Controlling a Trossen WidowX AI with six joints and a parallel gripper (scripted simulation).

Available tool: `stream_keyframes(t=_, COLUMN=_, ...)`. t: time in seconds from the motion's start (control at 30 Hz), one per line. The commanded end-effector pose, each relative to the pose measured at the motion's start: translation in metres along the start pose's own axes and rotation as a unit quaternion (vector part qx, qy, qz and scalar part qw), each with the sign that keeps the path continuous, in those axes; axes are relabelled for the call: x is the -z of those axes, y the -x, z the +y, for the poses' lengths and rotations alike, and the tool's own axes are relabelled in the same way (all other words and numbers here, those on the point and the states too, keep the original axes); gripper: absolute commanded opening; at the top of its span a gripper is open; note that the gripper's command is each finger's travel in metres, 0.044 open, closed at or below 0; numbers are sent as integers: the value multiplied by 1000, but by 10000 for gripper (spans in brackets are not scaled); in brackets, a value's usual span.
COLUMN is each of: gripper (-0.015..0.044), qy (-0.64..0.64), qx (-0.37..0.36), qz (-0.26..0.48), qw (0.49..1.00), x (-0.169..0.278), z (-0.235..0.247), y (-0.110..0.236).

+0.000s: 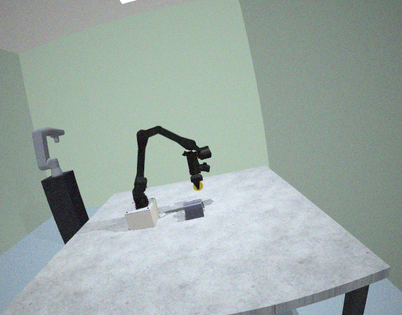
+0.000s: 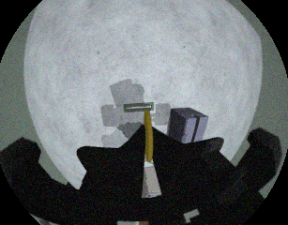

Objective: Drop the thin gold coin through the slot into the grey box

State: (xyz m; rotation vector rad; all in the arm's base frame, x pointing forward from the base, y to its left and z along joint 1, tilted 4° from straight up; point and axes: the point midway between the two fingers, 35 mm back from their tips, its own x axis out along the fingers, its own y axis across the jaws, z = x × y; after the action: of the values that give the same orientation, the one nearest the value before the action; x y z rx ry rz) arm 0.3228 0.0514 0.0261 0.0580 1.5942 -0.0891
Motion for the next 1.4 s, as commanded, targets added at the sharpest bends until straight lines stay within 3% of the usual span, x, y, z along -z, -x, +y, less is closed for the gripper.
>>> stream_keyframes(t=0.0, gripper=0, qy=17, qx=2, qz=-1, qw=1000, x=0, z=-1, y=0)
stream_keyframes(t=1.37, gripper=0, qy=17, qx=6, qz=1, qw=1000, x=37, z=-94, y=1)
